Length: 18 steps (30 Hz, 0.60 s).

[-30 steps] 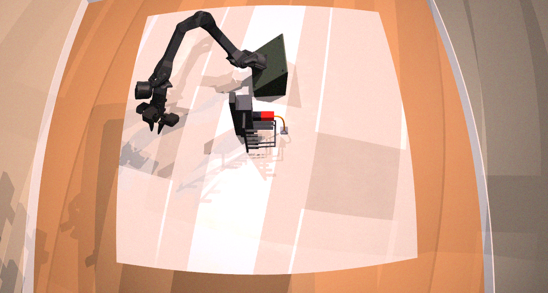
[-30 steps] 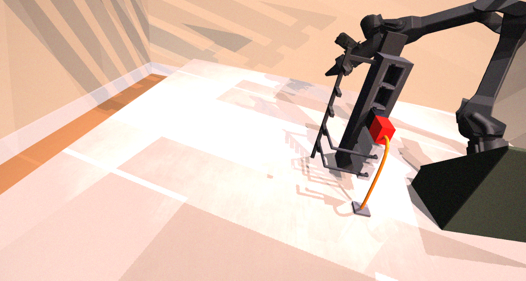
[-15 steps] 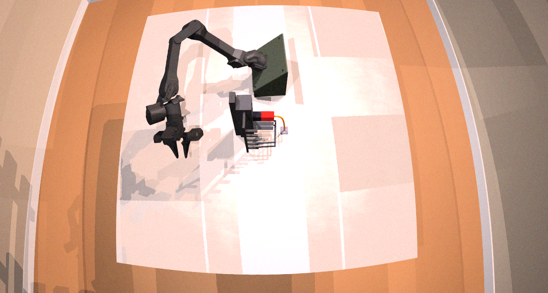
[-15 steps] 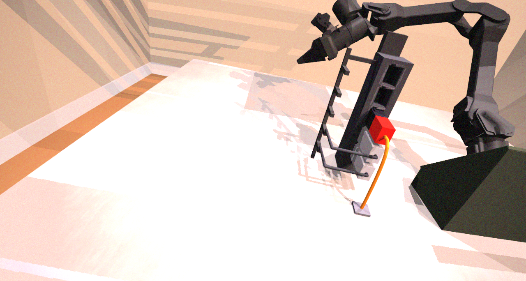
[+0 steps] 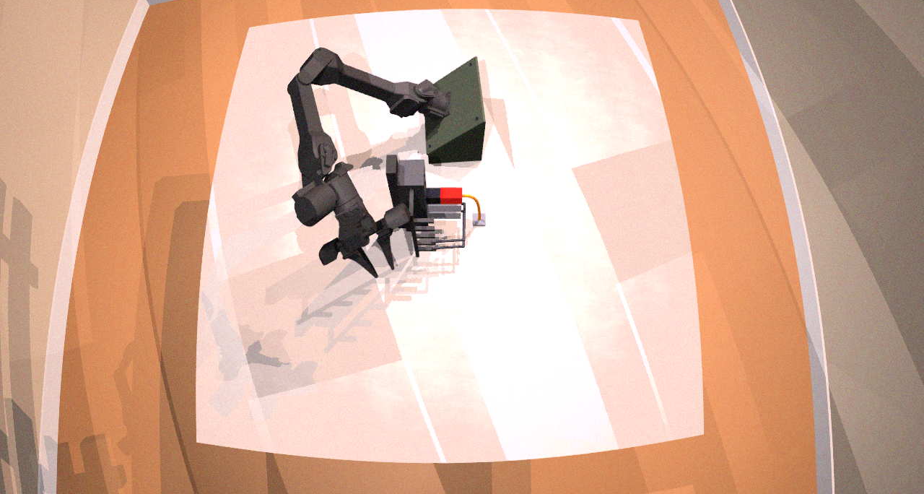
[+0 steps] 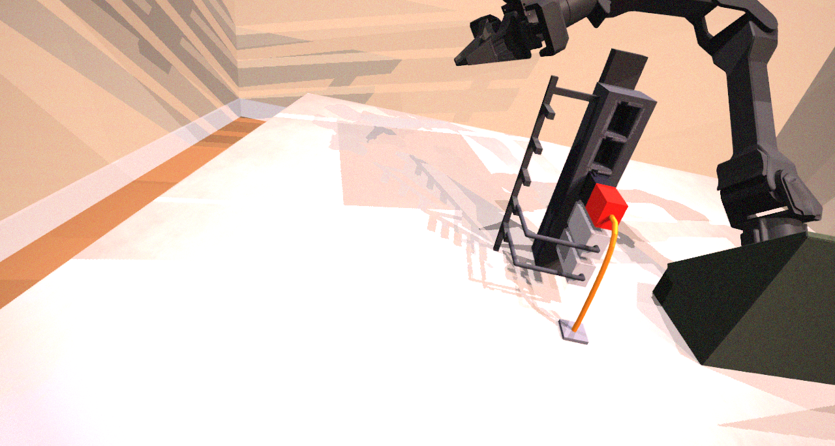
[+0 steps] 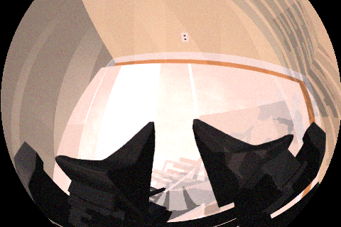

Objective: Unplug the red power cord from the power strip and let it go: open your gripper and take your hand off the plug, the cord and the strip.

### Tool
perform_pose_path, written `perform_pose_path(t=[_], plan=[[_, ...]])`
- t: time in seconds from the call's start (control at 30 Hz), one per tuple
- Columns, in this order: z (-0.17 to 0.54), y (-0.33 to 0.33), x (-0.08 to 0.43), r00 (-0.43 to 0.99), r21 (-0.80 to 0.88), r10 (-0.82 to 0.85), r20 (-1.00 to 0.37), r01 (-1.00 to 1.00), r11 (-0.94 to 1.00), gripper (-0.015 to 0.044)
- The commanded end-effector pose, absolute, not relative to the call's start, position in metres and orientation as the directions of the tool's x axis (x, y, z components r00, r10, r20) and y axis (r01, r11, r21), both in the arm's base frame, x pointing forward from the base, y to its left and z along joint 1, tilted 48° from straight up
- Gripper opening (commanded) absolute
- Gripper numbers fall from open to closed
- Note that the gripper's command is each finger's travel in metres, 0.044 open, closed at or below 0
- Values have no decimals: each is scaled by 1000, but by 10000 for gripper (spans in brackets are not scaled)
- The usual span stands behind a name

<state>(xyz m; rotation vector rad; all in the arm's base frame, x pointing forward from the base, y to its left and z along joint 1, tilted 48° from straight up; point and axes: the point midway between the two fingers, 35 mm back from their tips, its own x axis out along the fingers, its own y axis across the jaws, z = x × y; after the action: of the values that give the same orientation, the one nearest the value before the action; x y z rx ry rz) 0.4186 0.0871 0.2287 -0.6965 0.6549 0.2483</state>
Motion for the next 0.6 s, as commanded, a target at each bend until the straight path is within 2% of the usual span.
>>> perform_pose_path(t=[0.0,0.13,0.23,0.43,0.57], plan=[[201,123,409,713,-493,25,-700,-510,705,160],[175,163,391,644,-505,55,-763,-647,571,160],[142,171,373,547,-482,-10,-837,-729,486,160],[84,177,329,344,-392,-202,-917,-872,293,160],[52,169,293,211,-289,-396,-894,-946,149,160]])
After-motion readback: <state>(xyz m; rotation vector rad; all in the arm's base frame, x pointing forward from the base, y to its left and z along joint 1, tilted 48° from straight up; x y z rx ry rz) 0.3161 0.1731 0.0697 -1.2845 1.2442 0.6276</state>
